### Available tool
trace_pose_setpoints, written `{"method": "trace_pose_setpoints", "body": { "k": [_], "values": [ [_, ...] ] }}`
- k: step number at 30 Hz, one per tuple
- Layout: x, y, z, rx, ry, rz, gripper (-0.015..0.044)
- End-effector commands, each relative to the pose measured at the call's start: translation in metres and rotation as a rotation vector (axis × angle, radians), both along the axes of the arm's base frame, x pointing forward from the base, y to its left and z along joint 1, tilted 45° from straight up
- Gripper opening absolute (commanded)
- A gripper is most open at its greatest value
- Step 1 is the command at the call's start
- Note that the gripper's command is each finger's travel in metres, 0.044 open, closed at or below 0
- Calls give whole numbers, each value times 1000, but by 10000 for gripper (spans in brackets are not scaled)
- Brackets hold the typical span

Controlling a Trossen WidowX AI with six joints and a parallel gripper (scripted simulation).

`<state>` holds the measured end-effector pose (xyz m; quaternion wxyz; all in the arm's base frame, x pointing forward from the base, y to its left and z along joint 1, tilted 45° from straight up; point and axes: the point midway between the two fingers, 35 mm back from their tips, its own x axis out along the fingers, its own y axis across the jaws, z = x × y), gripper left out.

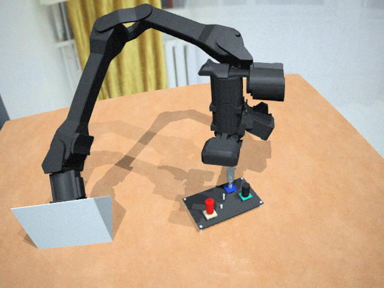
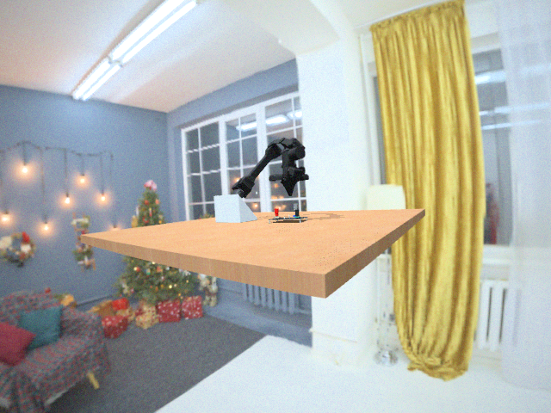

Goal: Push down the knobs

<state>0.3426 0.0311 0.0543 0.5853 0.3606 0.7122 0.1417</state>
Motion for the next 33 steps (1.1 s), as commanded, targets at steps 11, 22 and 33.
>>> {"method": "trace_pose_setpoints", "body": {
  "k": [11, 22, 33],
  "values": [
    [10, 8, 20, -1, 280, -281, 0],
    [9, 22, 6, 0, 280, -281, 0],
    [8, 31, -3, 0, 280, -281, 0]
  ]
}}
